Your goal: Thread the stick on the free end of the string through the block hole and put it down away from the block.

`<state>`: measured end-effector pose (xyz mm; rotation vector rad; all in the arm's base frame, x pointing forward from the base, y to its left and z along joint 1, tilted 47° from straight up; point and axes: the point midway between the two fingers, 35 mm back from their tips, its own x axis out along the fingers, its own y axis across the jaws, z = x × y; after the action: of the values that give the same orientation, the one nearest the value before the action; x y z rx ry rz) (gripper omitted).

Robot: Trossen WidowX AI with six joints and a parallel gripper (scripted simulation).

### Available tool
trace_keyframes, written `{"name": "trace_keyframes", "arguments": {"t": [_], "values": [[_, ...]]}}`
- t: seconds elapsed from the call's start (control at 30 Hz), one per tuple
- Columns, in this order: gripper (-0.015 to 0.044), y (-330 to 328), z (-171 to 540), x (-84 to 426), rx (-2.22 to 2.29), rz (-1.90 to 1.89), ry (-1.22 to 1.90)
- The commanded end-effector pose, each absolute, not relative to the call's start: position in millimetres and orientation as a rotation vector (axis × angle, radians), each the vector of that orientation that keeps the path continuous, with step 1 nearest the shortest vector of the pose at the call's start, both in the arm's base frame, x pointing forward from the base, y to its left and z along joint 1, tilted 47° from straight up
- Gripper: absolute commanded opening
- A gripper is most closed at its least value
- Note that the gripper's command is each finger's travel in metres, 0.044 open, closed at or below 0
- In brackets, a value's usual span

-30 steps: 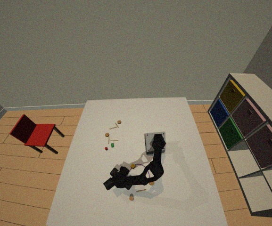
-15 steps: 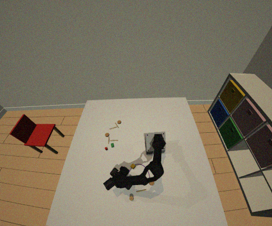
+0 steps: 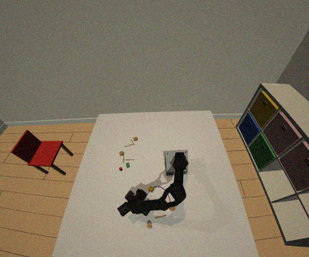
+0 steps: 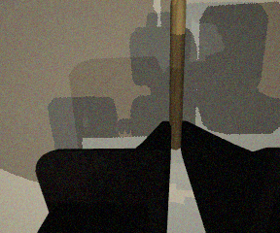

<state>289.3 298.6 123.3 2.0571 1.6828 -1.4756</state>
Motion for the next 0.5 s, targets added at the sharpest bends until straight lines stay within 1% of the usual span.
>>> {"name": "trace_keyframes", "arguments": {"t": [0.0, 0.2, 0.47], "values": [[0.0, 303, 122, 292, 2.059, -1.464, 1.684], [0.0, 303, 122, 292, 2.059, -1.464, 1.684], [0.021, 291, 130, 291, 2.055, -1.477, 1.683]]}}
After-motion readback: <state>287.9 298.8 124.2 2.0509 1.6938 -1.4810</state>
